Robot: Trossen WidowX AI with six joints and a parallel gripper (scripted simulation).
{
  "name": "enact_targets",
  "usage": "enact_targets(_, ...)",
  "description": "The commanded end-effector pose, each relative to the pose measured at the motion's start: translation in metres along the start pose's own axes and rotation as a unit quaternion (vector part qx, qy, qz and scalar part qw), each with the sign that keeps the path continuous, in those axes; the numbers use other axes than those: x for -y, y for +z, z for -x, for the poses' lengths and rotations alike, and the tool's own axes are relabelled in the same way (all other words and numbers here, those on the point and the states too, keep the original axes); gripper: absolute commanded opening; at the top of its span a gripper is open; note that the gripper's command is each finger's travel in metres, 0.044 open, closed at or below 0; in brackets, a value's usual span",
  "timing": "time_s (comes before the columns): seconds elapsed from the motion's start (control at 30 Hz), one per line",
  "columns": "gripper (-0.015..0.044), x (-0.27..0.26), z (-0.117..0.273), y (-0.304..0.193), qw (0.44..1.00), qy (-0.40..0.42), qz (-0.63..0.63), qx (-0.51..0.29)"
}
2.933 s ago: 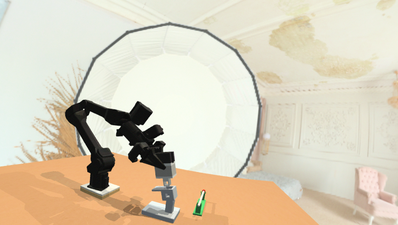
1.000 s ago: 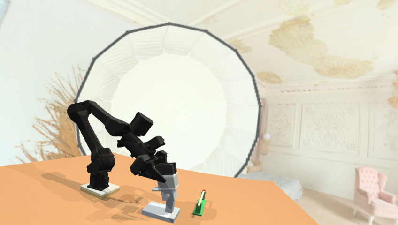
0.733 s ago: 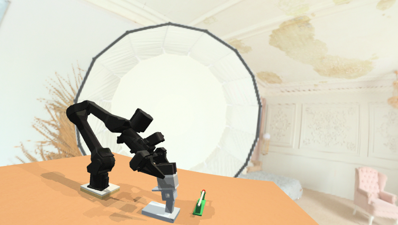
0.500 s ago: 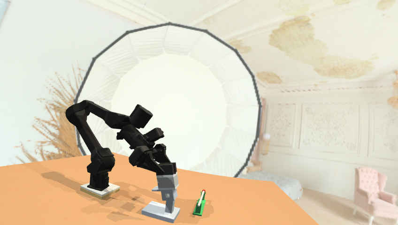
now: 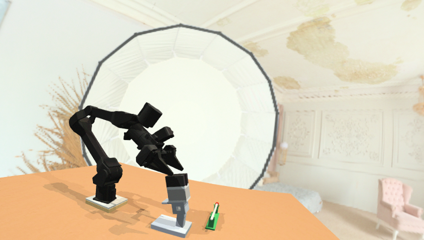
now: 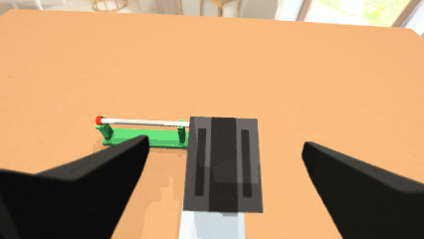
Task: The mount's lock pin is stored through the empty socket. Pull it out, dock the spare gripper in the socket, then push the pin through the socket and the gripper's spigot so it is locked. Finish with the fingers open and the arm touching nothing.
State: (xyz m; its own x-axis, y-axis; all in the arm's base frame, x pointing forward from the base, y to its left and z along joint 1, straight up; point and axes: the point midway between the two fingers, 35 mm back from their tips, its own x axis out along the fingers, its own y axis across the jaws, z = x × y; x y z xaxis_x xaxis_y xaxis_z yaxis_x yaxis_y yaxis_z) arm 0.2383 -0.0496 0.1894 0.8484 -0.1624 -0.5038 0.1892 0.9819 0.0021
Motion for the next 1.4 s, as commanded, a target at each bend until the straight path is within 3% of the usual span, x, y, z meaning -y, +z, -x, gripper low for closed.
enact_targets(0.0,0.044,0.0,0.006,0.005,1.0,0.0,0.0,0.0)
enact_targets(1.07,0.044,0.001,0.033,0.043,1.0,-0.002,-0.001,0.001)
enact_targets(1.37,0.0204,-0.041,0.035,0.033,0.999,-0.001,-0.018,-0.038)
